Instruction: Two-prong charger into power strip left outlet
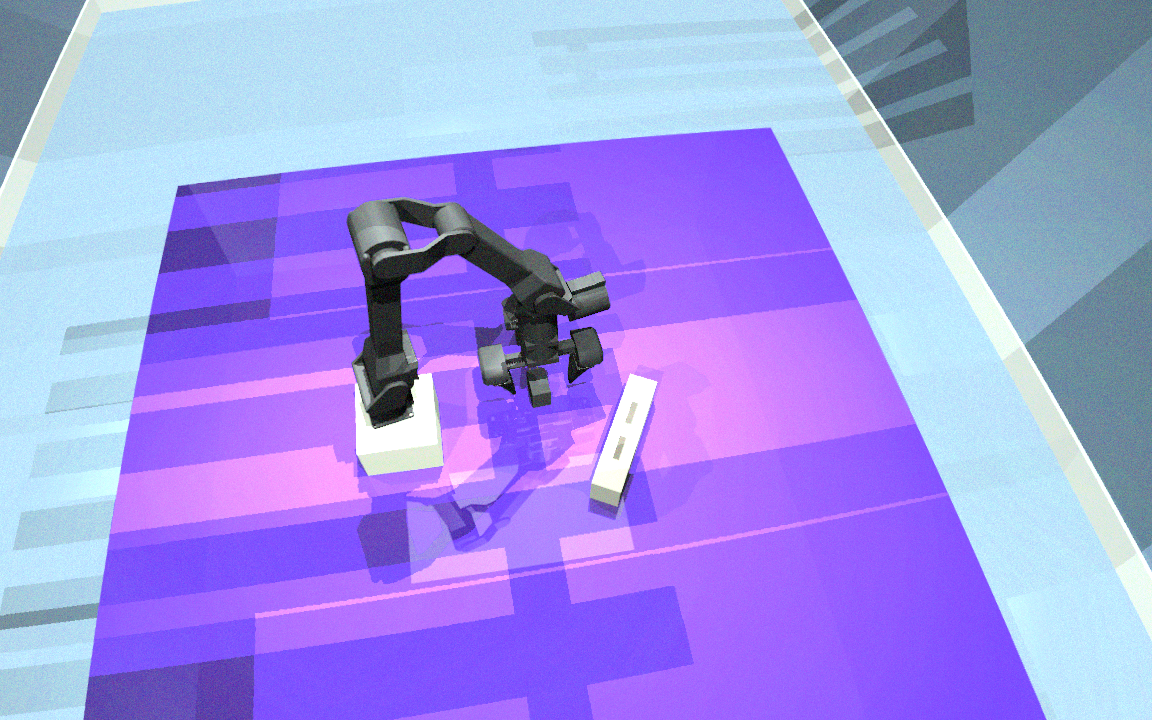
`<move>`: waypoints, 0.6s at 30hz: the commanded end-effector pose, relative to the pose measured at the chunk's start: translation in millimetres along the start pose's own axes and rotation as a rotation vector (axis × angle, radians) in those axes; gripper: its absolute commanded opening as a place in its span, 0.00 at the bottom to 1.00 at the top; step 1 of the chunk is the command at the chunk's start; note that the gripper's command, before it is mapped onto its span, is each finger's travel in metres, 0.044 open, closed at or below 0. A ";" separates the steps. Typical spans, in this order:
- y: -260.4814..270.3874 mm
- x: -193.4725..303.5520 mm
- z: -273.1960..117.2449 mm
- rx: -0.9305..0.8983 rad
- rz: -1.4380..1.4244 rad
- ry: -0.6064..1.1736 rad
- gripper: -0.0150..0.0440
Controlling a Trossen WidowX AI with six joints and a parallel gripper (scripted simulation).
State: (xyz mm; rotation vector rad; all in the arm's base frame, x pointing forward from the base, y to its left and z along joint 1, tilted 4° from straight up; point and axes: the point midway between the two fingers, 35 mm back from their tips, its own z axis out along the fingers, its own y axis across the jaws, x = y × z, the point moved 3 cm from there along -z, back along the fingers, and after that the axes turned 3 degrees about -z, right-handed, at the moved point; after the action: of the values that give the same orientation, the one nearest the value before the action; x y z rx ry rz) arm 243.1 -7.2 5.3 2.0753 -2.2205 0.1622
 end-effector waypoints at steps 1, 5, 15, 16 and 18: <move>3.9 -1.1 10.8 -0.015 -0.007 -0.003 1.00; 4.6 -1.5 16.8 -0.015 -0.007 -0.003 1.00; 2.5 -0.9 14.8 -0.006 -0.001 0.001 0.96; 2.5 -0.9 14.8 -0.006 -0.001 0.001 0.91; 2.5 -0.9 14.8 -0.006 -0.001 0.001 0.82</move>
State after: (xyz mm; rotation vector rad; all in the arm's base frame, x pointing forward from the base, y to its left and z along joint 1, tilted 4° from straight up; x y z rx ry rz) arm 240.4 -8.3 -9.7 2.0726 -2.2166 0.1553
